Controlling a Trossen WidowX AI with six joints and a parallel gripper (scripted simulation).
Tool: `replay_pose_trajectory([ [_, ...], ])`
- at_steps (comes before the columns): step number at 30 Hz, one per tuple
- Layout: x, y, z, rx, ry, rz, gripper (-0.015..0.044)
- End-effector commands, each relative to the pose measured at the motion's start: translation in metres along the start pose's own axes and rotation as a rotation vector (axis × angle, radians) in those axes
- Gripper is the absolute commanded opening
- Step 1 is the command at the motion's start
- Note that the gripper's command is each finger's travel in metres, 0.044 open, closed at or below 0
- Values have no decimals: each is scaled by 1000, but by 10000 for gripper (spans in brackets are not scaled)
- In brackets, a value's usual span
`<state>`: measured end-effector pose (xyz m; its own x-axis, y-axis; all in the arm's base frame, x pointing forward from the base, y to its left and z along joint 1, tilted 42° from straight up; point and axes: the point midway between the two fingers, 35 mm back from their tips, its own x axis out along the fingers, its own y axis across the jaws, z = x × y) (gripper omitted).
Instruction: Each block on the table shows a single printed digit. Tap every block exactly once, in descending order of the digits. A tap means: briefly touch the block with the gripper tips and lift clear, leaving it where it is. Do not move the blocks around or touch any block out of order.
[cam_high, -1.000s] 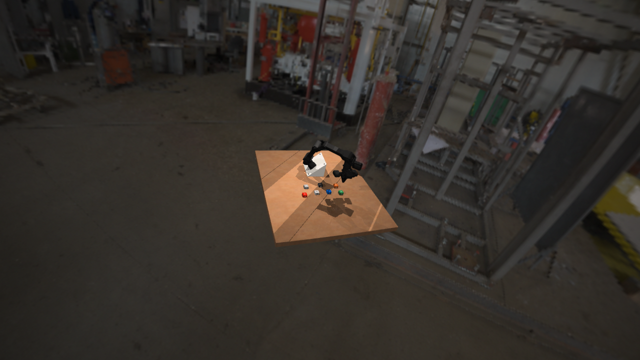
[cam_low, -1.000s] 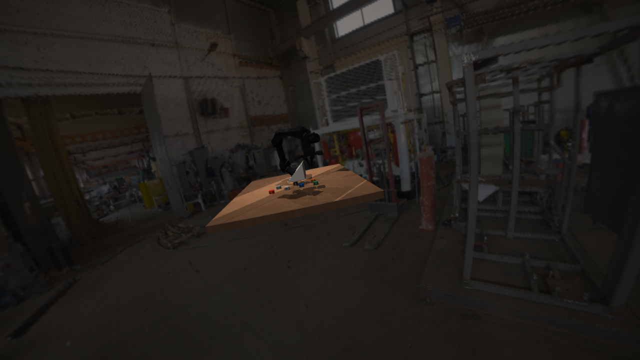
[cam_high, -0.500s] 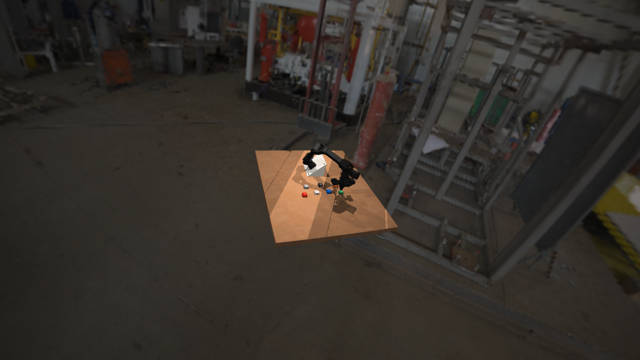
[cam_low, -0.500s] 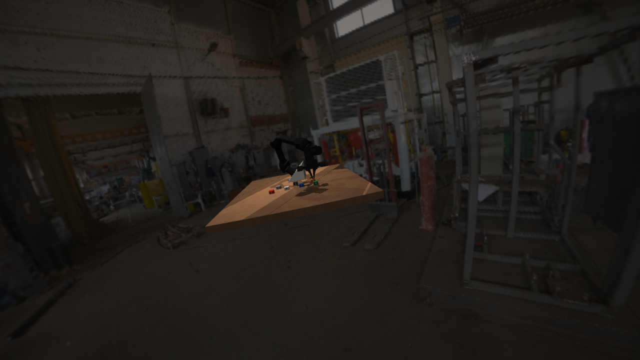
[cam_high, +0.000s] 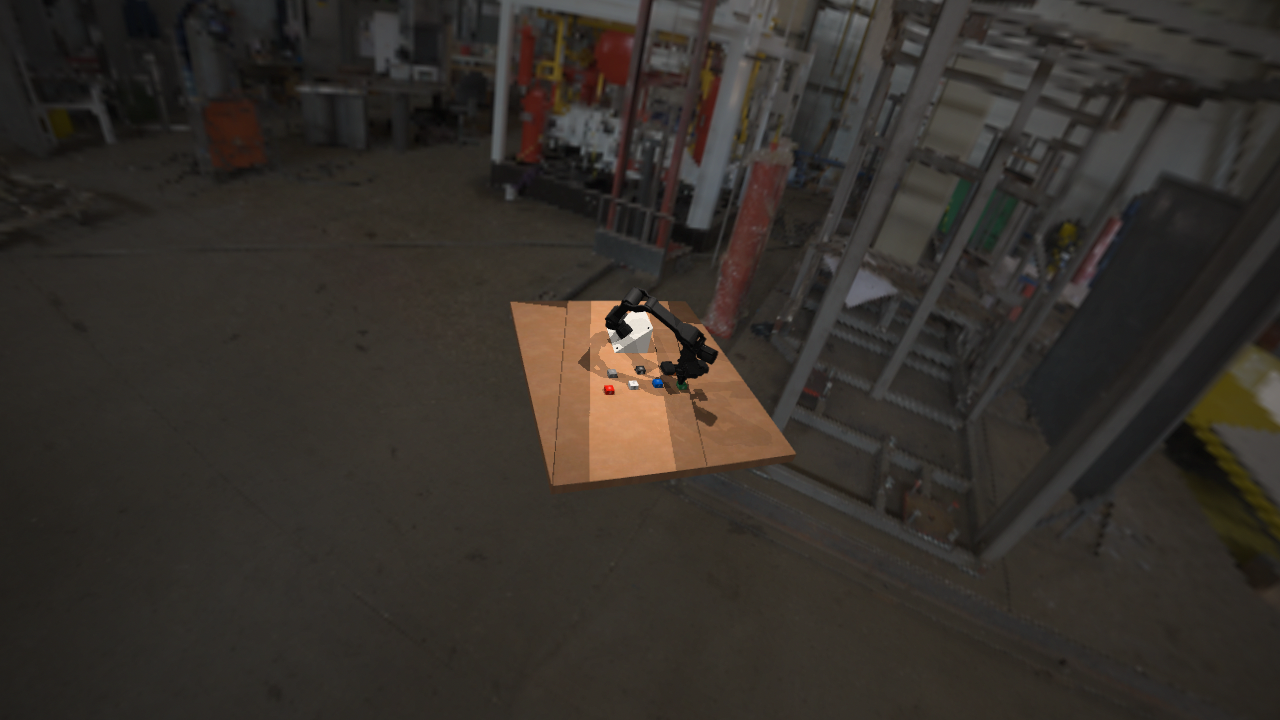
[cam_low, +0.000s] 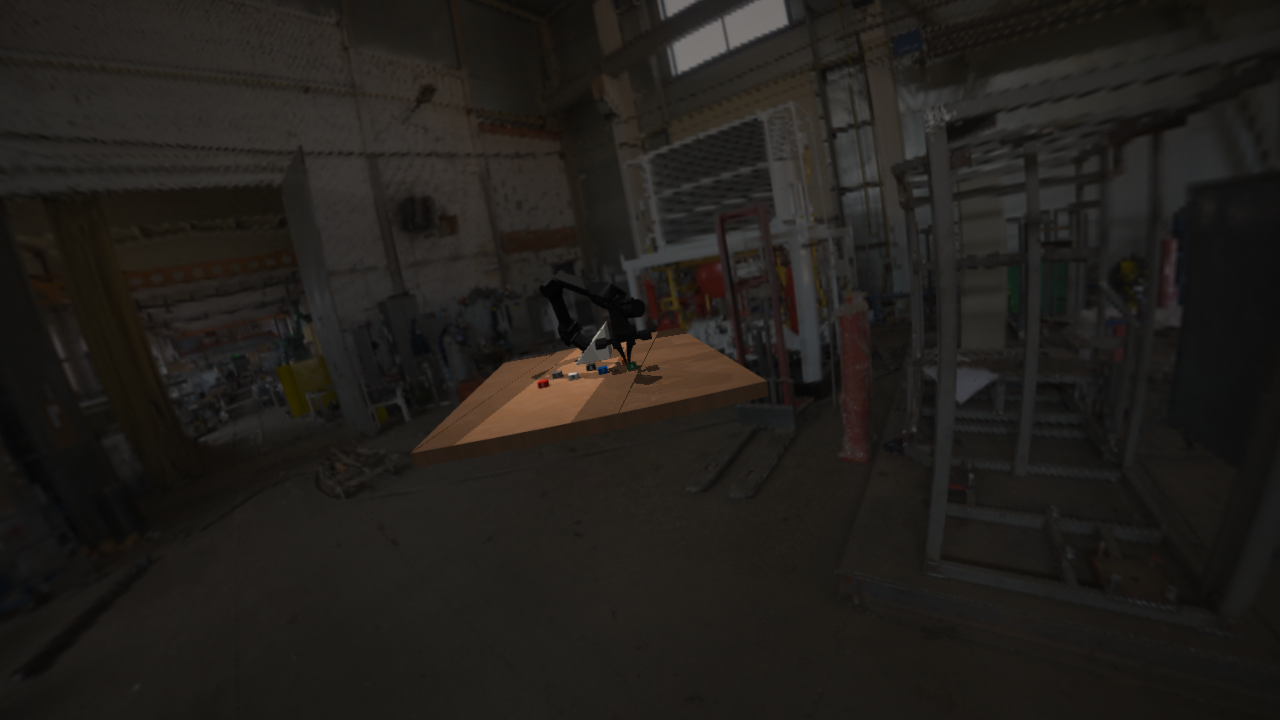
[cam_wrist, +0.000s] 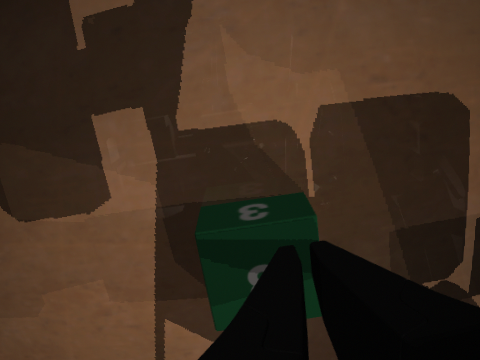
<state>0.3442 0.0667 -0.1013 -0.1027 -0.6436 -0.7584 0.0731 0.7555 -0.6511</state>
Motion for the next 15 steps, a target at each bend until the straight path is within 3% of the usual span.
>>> replay_pose_trajectory([
  [1, 3, 0, -1, -6, 1, -4, 20],
  [11, -36, 1, 0, -6, 1, -2, 20],
  [15, -88, 2, 1, -7, 2, 0, 20],
])
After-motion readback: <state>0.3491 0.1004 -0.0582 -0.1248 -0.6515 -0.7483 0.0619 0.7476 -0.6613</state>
